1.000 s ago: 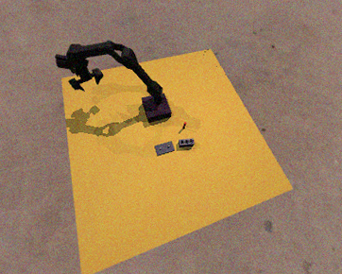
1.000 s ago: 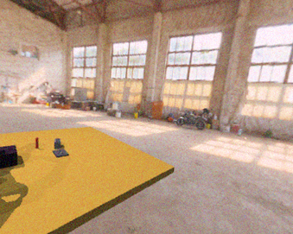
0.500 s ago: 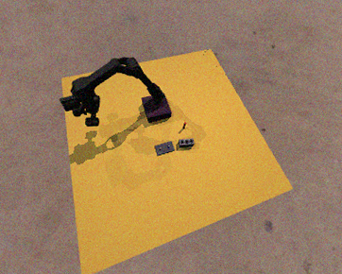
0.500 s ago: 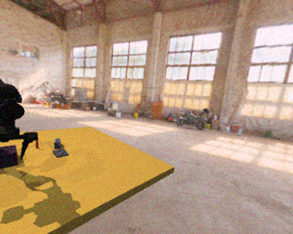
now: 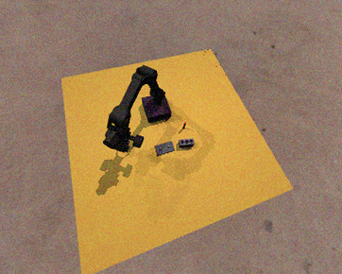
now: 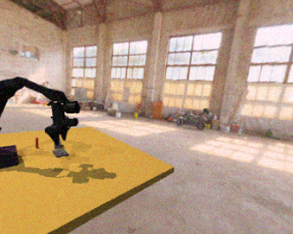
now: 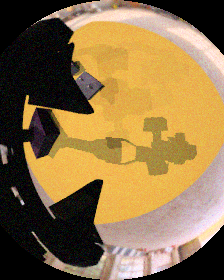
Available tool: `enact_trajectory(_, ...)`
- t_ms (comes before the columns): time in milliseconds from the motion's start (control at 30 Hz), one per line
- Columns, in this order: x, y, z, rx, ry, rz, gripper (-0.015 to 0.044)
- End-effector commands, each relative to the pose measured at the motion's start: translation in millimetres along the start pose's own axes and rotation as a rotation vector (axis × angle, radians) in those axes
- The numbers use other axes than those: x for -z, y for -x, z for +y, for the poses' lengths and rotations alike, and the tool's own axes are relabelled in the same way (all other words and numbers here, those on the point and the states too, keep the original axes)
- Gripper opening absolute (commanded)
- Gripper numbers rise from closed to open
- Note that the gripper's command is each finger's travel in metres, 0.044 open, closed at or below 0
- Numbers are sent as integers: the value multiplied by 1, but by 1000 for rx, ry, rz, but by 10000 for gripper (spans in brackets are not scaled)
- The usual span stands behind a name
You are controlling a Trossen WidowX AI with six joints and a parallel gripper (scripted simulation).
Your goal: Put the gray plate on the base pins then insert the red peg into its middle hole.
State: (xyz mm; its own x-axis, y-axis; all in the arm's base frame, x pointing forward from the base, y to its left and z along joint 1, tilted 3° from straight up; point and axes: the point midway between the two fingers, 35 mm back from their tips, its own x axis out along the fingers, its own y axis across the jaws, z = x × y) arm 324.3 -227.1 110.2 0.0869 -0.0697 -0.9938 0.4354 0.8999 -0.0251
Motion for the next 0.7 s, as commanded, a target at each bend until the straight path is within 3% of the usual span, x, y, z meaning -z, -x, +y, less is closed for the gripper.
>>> enact_trajectory(0,0,1,71,-32,321,-2,440)
enact_trajectory(300,39,0,206,-79,993,10,440)
enact_trajectory(667,142,5,337,-175,1937,-9,440)
